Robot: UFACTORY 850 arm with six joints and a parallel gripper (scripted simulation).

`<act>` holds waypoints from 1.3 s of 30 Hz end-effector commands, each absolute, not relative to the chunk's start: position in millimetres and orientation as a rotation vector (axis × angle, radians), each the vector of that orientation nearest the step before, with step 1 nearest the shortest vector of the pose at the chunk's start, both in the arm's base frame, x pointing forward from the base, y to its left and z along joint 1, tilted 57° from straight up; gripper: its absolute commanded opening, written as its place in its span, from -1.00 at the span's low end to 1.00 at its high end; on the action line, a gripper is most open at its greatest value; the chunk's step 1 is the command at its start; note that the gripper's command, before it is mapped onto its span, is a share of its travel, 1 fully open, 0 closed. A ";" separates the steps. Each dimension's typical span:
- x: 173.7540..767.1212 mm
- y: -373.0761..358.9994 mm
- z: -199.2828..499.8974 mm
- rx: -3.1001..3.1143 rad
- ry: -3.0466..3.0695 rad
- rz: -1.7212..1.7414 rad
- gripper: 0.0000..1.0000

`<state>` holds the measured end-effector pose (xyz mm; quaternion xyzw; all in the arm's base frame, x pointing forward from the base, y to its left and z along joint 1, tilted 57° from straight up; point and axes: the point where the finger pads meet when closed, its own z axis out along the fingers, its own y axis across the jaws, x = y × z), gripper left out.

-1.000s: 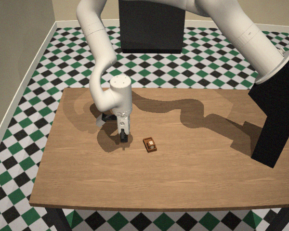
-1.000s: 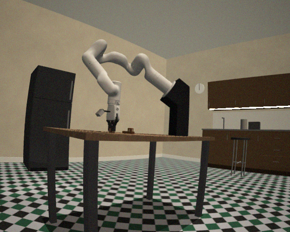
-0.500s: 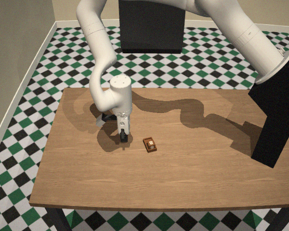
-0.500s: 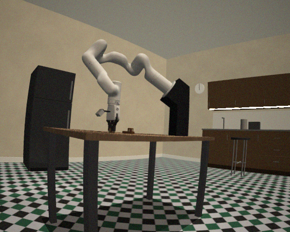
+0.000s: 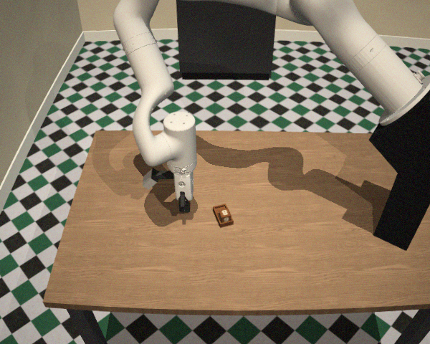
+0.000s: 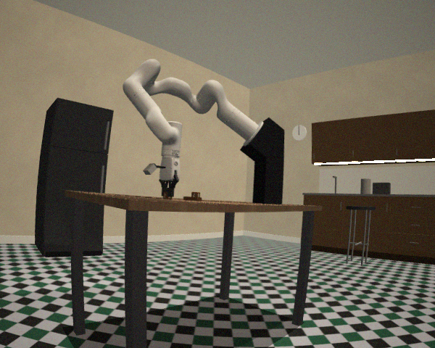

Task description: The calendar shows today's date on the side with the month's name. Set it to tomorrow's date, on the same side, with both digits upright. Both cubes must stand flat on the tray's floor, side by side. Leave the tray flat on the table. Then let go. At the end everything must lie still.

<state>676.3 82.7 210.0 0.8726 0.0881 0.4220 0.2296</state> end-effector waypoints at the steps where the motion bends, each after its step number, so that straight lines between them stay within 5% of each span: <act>1: 676.4 83.1 210.4 2.401 0.243 1.162 -0.14; 39: 608.9 111.3 257.1 2.401 0.243 1.162 -0.05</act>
